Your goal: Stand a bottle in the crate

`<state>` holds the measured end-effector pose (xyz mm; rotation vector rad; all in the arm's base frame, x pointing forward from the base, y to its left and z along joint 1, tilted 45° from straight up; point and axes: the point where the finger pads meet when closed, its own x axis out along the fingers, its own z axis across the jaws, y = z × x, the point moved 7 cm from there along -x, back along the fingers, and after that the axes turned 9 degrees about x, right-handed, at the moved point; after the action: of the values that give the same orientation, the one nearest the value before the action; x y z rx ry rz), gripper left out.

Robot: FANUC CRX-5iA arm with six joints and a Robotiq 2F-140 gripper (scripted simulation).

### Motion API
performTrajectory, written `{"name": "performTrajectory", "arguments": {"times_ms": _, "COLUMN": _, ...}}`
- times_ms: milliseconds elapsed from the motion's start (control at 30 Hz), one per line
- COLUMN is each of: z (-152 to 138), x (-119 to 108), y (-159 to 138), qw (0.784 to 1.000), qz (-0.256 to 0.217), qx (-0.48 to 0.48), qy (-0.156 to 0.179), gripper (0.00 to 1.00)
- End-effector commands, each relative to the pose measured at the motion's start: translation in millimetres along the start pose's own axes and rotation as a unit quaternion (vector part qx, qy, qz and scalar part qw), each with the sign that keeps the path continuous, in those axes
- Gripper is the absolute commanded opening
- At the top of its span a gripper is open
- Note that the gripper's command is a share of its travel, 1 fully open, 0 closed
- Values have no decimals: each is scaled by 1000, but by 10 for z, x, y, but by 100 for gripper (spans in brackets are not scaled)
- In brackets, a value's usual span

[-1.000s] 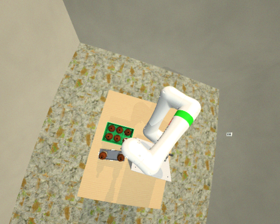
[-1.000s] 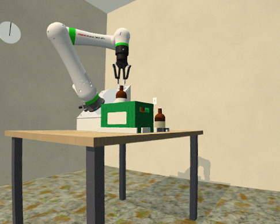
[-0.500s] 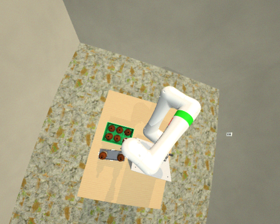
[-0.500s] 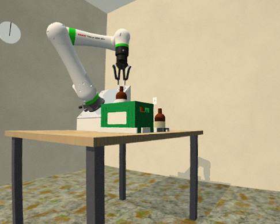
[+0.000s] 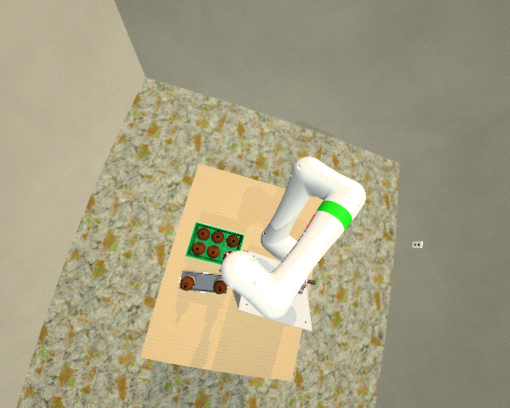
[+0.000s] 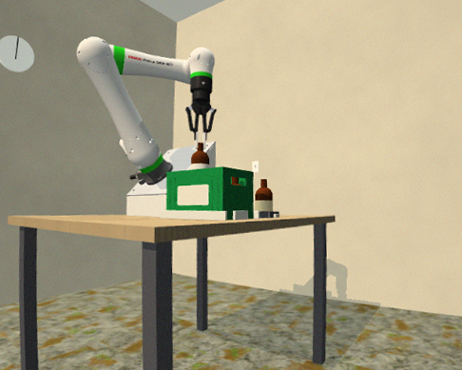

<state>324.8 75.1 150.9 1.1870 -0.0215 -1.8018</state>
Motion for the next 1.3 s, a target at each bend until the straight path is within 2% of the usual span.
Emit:
{"name": "performTrajectory", "arguments": {"times_ms": 0, "z": -1, "x": -2, "y": 0, "qw": 1000, "qz": 0, "qx": 0, "qy": 0, "gripper": 0}}
{"name": "performTrajectory", "arguments": {"times_ms": 1267, "z": -1, "x": 45, "y": 0, "qw": 1000, "qz": 0, "qx": 0, "qy": 0, "gripper": 0}}
